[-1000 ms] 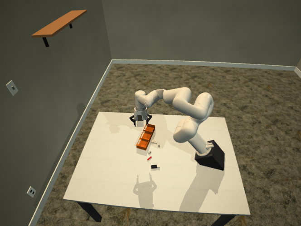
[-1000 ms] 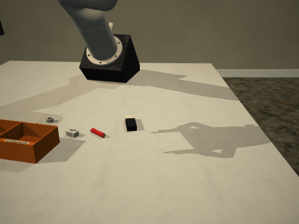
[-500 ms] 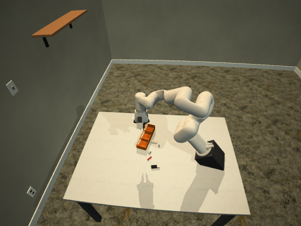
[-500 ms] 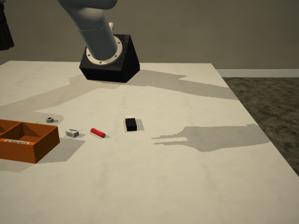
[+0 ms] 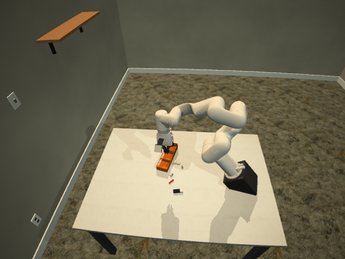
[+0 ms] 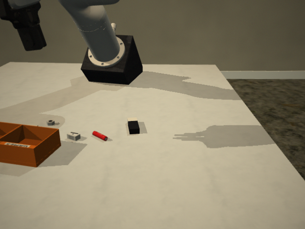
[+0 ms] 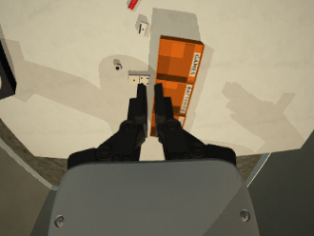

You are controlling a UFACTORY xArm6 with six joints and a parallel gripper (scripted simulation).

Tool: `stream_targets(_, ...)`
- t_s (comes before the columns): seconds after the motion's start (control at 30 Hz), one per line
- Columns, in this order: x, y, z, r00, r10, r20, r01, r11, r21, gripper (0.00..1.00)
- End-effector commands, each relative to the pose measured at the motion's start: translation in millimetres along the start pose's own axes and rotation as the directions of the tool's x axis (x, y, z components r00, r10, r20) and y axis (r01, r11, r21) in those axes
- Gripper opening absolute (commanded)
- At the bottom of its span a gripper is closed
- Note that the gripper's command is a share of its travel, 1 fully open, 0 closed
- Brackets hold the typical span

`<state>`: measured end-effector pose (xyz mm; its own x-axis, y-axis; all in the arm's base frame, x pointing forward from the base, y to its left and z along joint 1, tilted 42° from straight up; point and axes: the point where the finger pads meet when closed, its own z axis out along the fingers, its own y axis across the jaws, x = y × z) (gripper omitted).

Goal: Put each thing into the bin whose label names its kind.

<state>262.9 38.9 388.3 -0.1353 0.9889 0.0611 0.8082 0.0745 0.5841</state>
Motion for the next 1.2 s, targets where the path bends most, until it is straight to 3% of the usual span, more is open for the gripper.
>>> stream_targets(0.0,12.9,-14.8,2.3,0.990,0.136,0.040,-0.137,0.990,0.024,0.07)
stream_targets(0.27,22.4,-30.2,5.5,0.959,0.275,0.063,-0.277,0.960,0.036,0.07)
stream_targets(0.77,36.7,-65.2,11.4,0.766,0.634,0.110,-0.636,0.772,-0.020,0.07)
stream_targets(0.83,36.7,-65.2,11.4,0.766,0.634,0.110,-0.636,0.772,-0.020,0.07)
stream_targets(0.87,37.4,-67.7,11.9,0.718,0.686,0.115,-0.686,0.726,-0.043,0.07)
stream_targets(1.17,39.6,-75.3,13.7,0.561,0.823,0.089,-0.816,0.568,-0.103,0.07)
